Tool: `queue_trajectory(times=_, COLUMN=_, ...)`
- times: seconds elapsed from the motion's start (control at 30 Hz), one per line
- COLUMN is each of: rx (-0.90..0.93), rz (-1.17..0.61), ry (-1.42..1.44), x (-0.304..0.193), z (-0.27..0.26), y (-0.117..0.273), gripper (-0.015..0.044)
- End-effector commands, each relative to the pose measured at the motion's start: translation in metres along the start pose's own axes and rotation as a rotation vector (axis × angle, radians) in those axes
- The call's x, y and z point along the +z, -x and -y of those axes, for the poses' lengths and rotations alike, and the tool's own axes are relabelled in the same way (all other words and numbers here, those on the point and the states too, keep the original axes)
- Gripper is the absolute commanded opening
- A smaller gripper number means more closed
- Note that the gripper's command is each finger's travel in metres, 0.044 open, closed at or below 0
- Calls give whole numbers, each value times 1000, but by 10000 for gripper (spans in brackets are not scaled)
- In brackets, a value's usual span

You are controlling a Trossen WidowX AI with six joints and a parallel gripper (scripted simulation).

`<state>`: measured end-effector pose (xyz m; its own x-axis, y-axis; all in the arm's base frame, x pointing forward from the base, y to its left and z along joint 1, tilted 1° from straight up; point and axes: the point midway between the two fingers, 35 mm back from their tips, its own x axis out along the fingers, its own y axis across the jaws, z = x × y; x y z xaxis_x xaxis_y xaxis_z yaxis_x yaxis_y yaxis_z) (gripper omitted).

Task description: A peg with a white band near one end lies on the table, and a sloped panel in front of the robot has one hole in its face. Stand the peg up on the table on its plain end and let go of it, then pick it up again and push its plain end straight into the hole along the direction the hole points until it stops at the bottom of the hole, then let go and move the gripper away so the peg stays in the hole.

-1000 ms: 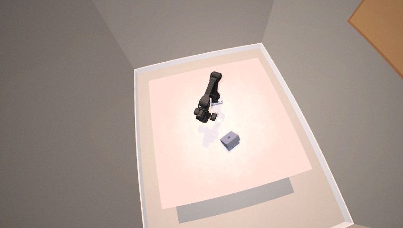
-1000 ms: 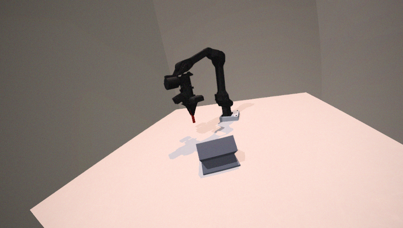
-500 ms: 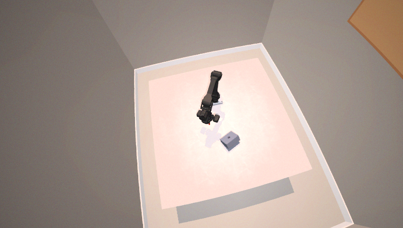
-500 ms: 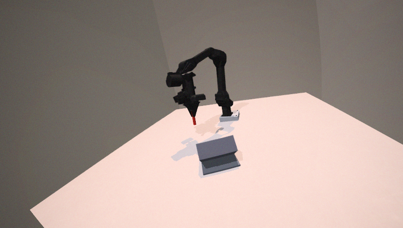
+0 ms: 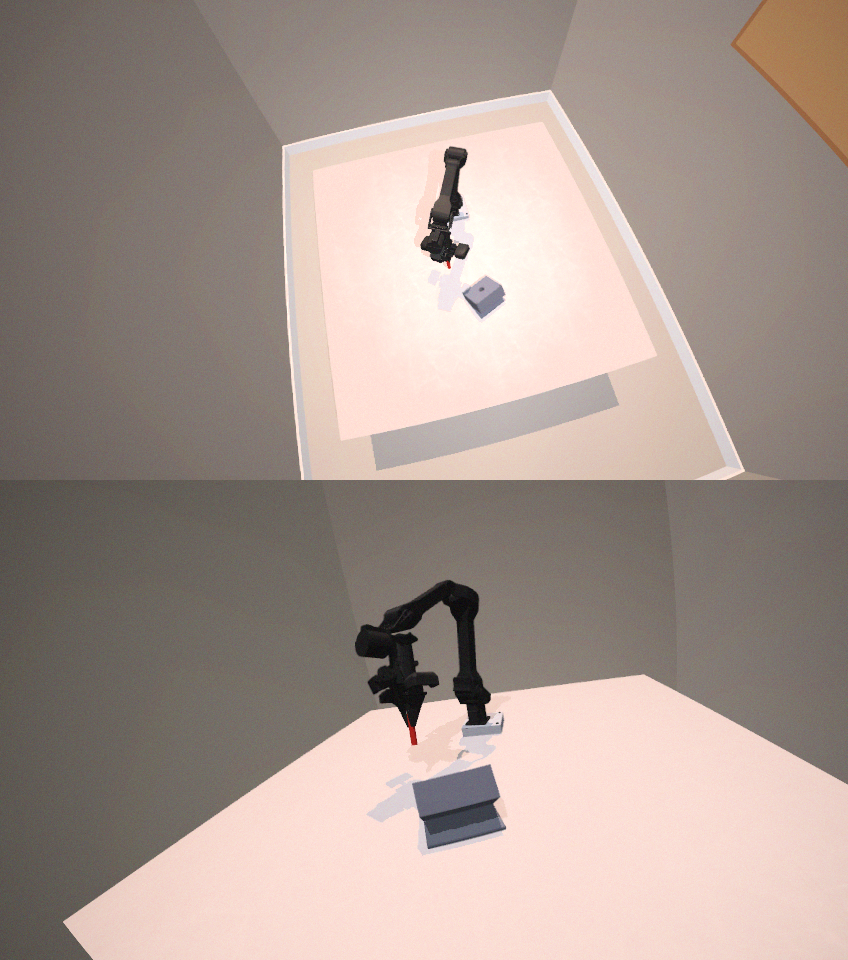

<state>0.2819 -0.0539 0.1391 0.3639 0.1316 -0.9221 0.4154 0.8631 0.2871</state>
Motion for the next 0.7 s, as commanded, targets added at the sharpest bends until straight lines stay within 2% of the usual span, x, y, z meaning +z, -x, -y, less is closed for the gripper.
queue_trajectory(times=0.0, rx=48, rz=24, ry=-9, x=0, z=-12, y=-1, gripper=0)
queue_trajectory(times=0.67, rx=248, rz=94, ry=-18, x=-1, z=-62, y=1, gripper=0)
